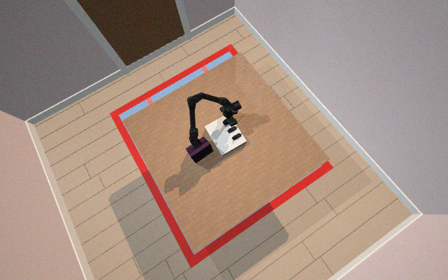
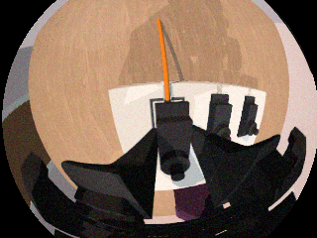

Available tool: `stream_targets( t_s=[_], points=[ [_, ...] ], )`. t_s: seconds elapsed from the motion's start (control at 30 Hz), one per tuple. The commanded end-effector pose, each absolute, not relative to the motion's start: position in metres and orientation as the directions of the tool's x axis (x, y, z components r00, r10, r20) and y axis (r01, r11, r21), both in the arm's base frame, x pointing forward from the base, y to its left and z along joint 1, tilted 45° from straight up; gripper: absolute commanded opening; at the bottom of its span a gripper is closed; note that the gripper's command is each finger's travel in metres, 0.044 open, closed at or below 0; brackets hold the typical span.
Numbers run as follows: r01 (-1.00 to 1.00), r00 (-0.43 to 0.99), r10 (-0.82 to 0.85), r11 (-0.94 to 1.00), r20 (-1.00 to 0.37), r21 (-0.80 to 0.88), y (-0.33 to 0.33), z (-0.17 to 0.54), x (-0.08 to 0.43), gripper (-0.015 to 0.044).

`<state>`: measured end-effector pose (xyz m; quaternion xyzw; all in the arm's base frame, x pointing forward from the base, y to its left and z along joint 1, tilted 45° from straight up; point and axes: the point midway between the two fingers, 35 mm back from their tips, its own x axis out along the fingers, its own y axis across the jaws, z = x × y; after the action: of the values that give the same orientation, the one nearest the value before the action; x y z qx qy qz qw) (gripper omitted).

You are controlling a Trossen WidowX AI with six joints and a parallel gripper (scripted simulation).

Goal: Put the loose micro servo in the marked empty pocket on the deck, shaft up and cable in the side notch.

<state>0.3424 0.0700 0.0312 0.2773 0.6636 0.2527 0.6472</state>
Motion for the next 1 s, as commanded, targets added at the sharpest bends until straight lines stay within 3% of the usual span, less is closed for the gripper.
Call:
stream_targets(
  t_s=[0.0, 0.97],
  points=[
    [0.047, -0.006, 0.7, 0.714, -0.714, 0.699, 0.0728, 0.0279, 0.3421, 0.0],
    [0.047, -0.006, 0.7, 0.713, -0.714, 0.699, 0.082, 0.0187, 0.3419, 0.0]
  ],
)
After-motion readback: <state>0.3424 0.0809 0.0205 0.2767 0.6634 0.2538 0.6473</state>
